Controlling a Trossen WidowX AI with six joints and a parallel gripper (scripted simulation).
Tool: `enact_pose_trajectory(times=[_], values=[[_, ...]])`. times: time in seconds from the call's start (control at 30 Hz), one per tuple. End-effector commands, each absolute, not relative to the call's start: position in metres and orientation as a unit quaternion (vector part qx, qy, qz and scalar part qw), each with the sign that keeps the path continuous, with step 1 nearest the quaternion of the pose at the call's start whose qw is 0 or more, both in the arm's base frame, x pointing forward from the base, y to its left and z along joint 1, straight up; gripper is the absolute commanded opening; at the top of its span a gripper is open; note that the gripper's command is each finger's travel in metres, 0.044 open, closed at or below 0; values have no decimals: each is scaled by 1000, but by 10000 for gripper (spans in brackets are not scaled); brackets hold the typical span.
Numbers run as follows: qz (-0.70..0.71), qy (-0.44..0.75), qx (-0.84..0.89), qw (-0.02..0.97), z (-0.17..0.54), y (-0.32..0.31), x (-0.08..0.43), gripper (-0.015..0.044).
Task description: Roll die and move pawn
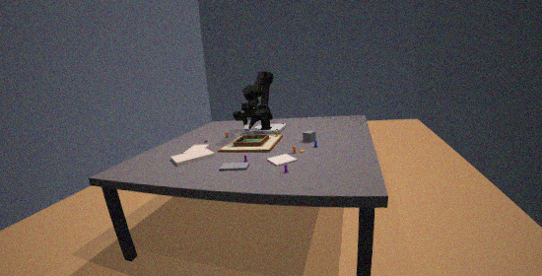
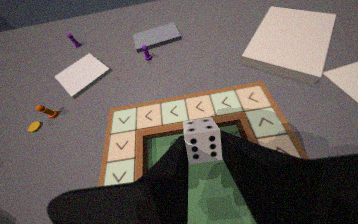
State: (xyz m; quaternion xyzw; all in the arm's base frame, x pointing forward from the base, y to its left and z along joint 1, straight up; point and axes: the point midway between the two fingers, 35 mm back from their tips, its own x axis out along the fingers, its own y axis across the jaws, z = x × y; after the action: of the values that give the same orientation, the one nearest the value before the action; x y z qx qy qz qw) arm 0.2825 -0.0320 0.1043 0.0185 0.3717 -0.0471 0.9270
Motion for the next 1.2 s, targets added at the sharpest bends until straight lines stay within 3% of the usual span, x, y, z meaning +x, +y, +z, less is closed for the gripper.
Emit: enact_pose_trajectory(times=[0.0,0.27,1.17], values=[[-45,344,18,938,103,-31,281,0],[-45,345,18,937,122,-25,248,0],[-42,344,18,938,122,-24,248,0]])
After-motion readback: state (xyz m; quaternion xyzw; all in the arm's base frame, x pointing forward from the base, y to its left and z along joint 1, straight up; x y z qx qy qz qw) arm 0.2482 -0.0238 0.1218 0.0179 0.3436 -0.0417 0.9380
